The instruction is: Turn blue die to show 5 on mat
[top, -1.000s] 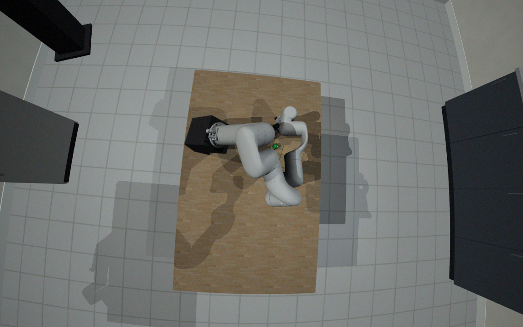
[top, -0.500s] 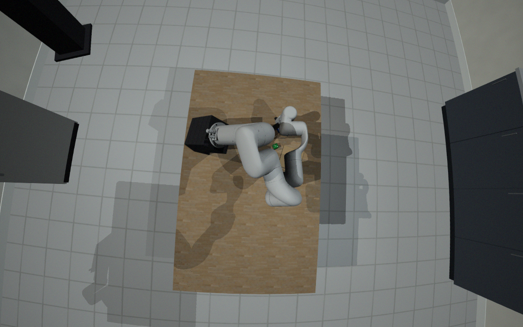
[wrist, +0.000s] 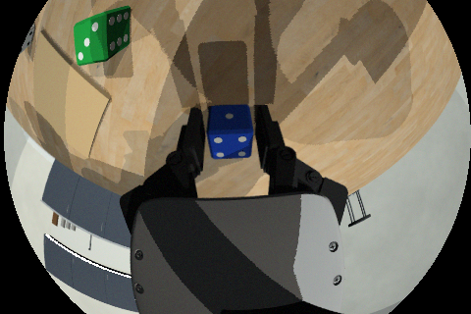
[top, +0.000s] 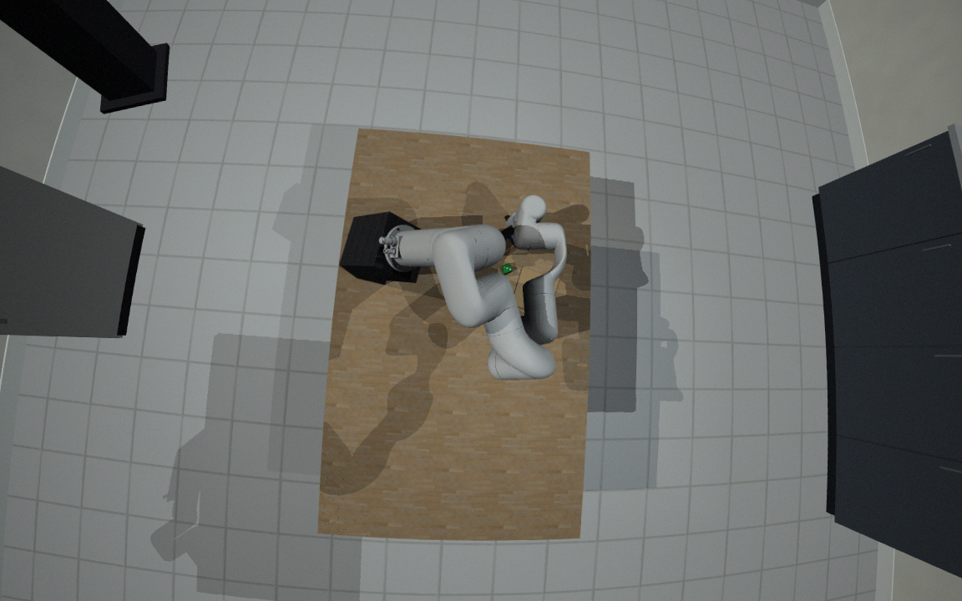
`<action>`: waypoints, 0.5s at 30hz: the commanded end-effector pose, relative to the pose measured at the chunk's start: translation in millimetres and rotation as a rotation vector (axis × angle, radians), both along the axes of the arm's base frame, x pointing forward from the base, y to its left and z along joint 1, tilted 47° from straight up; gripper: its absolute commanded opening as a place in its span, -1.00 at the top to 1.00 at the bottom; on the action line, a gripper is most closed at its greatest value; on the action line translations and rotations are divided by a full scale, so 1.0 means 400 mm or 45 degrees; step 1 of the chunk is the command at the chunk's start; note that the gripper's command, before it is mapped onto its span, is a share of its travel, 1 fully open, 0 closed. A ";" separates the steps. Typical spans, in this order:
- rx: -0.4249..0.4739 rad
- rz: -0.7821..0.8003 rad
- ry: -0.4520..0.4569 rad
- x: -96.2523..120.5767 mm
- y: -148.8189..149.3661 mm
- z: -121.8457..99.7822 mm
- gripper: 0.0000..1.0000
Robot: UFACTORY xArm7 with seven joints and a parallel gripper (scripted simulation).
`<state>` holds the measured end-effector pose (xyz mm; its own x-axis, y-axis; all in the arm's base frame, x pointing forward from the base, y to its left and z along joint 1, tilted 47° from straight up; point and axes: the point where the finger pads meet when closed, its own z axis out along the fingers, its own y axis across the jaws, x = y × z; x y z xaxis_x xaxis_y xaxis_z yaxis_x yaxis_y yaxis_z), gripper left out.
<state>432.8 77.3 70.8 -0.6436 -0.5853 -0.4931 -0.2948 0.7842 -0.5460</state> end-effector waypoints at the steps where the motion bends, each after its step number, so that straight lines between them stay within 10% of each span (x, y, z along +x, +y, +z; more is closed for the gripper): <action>1: 0.000 0.003 -0.001 -0.001 0.002 0.002 0.05; 2: 0.000 0.003 -0.001 -0.001 0.002 0.002 0.47; 15: 0.000 0.003 -0.001 -0.001 0.002 0.002 0.47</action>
<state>432.7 77.3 70.8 -0.6436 -0.5853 -0.4931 -0.2949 0.7842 -0.5460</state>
